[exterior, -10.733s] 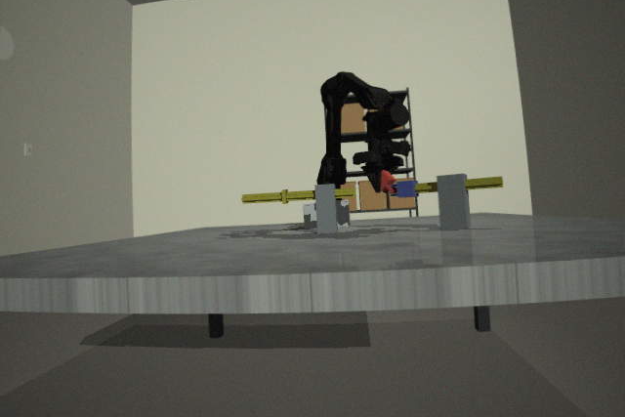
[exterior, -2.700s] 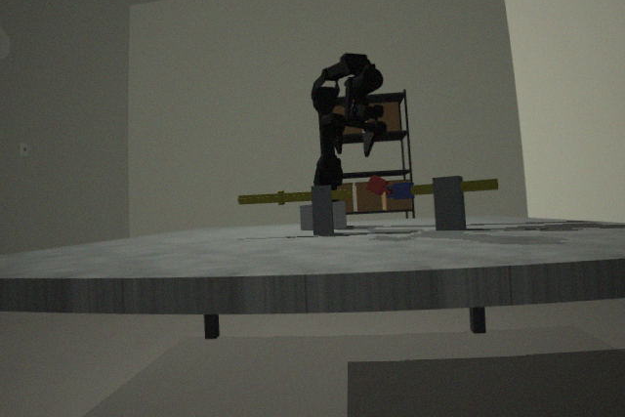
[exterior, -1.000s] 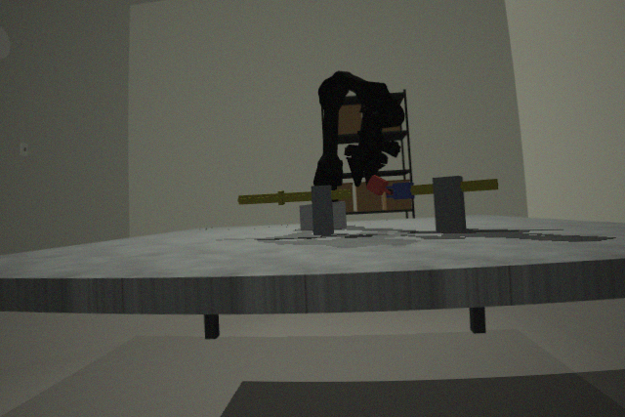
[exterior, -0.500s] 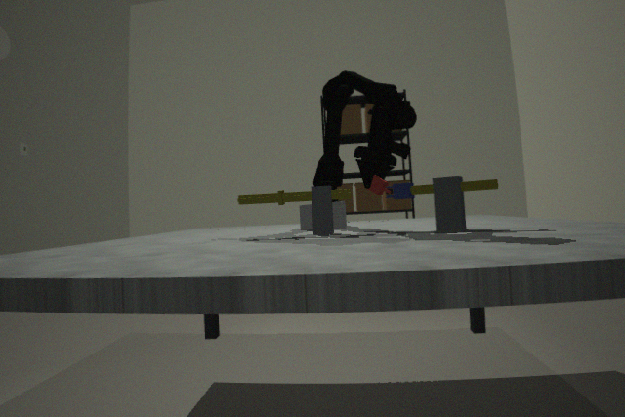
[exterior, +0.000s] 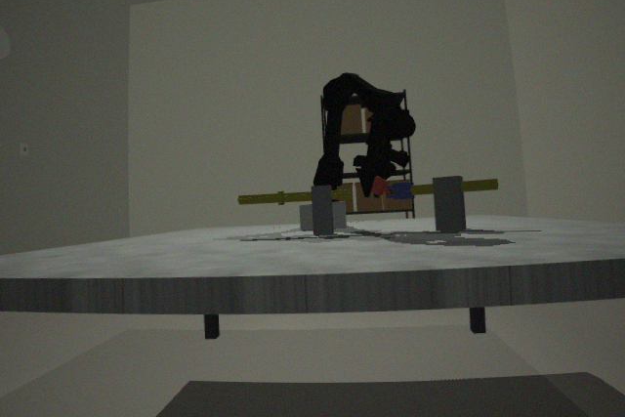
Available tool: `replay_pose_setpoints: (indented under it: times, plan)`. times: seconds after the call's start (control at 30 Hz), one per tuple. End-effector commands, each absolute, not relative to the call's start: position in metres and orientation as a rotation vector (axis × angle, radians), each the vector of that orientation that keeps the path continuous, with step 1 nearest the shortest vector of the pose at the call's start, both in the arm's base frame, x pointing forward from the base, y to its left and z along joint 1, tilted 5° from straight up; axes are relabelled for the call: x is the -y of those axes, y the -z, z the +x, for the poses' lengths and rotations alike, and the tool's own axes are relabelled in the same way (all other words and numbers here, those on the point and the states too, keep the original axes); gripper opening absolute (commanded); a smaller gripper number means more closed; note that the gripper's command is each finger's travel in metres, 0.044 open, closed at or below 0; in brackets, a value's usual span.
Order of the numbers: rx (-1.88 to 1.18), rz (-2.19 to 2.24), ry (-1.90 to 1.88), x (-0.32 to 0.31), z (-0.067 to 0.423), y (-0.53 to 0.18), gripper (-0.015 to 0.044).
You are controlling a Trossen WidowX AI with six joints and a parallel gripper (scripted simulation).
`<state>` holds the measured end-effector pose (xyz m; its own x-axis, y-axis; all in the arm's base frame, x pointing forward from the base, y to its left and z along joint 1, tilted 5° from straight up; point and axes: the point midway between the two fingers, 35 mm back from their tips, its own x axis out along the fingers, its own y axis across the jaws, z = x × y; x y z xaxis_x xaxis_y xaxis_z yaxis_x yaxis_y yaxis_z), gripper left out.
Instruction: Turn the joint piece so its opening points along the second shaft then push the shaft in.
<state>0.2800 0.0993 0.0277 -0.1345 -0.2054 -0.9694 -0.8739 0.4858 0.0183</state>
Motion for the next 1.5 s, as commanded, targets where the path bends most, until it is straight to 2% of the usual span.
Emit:
replay_pose_setpoints:
  times: [0.0, 0.17, 1.47]
  plan:
    - [-1.637, -0.944, -0.763, -0.0989, 0.2791, -0.0254, 0.0309]
    - [-1.637, -0.944, -0.763, -0.0989, 0.2791, -0.0254, 0.0182]
    - [-1.637, -0.944, -0.763, -0.0989, 0.2791, -0.0254, 0.0182]
